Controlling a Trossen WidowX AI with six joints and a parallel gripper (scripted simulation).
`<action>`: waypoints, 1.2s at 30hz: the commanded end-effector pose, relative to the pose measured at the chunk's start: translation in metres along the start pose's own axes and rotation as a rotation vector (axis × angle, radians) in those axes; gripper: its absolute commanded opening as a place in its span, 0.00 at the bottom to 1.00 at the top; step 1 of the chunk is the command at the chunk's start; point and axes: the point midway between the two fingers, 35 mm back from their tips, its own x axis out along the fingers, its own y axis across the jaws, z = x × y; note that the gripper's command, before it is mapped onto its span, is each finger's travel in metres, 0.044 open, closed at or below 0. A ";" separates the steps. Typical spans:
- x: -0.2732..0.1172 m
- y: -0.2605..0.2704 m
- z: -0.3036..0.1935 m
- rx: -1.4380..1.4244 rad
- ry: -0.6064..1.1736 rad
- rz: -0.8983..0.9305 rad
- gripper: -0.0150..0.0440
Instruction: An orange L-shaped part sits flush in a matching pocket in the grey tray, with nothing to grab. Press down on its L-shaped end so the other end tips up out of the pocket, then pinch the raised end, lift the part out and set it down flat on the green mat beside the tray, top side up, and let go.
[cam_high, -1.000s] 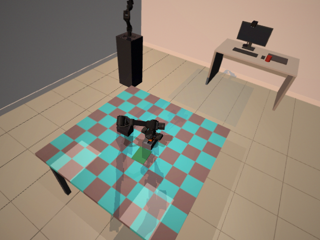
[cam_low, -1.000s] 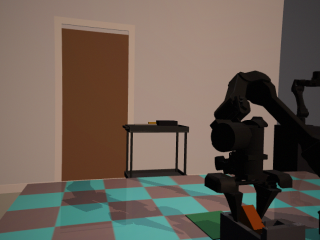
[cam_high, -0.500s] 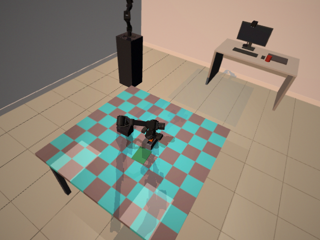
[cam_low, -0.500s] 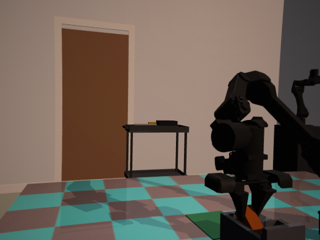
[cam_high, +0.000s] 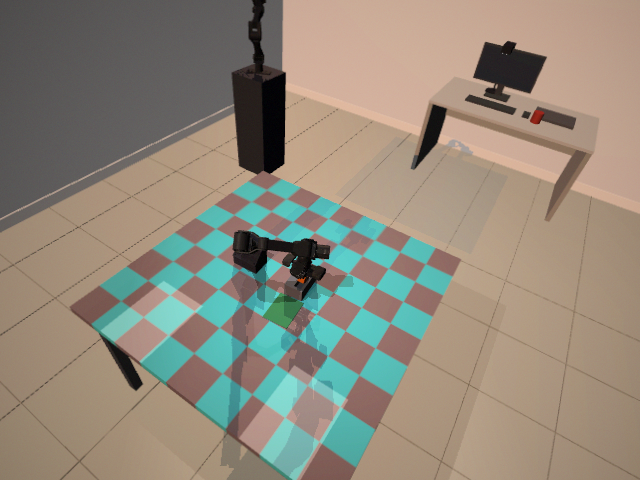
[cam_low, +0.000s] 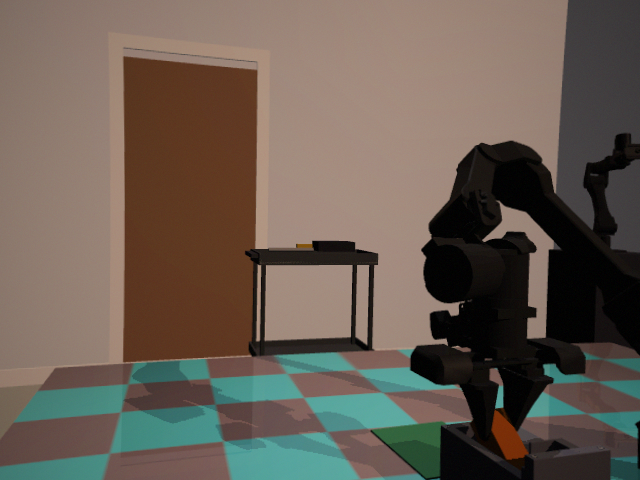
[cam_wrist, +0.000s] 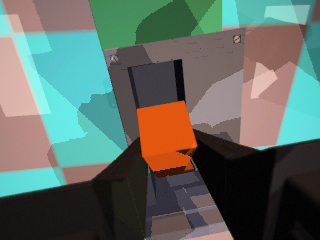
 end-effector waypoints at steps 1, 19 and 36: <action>-0.005 0.001 0.000 0.005 0.002 0.002 0.25; -0.033 0.000 0.000 0.000 0.000 -0.001 0.25; -0.060 0.000 -0.001 -0.002 0.000 -0.001 0.25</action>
